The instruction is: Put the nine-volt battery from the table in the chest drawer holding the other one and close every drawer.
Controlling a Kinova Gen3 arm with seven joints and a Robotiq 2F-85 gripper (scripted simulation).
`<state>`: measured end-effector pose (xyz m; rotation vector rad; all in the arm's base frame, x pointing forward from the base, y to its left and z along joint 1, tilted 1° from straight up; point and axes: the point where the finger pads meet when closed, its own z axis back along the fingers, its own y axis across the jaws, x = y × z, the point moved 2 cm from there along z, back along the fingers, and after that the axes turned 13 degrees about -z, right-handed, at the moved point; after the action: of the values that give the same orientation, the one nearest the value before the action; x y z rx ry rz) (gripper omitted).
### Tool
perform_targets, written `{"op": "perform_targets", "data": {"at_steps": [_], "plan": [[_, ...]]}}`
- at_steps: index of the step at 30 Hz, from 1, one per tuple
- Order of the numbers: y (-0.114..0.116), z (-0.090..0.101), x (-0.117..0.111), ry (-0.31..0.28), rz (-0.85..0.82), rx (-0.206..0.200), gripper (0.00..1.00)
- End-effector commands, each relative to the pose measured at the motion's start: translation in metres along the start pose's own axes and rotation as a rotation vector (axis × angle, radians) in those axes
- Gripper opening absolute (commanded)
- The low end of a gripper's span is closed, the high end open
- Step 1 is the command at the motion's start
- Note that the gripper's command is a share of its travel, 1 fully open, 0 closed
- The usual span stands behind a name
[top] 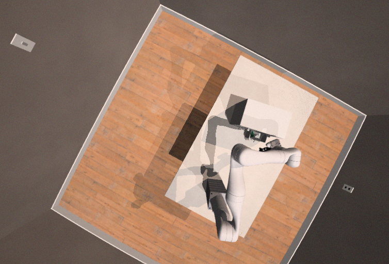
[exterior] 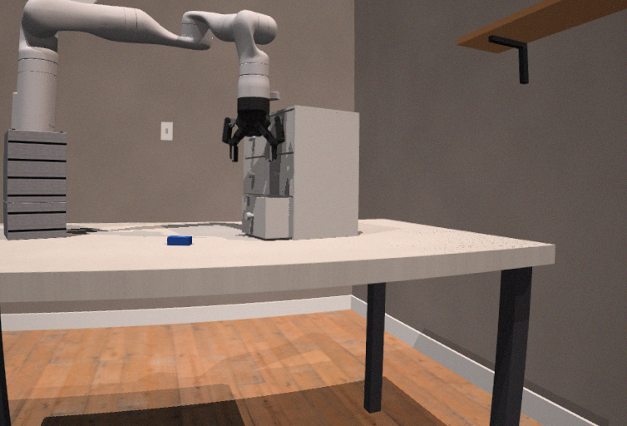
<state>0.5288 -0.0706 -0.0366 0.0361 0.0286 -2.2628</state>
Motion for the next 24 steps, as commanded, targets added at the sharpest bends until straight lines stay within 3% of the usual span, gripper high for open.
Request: {"op": "perform_targets", "data": {"at_steps": [1,24], "plan": [[0.0003,0.0012,-0.0003,0.001,0.004,0.001,1.00],[-0.0016,0.0050,0.0026,0.000,0.091,0.000,1.00]]}}
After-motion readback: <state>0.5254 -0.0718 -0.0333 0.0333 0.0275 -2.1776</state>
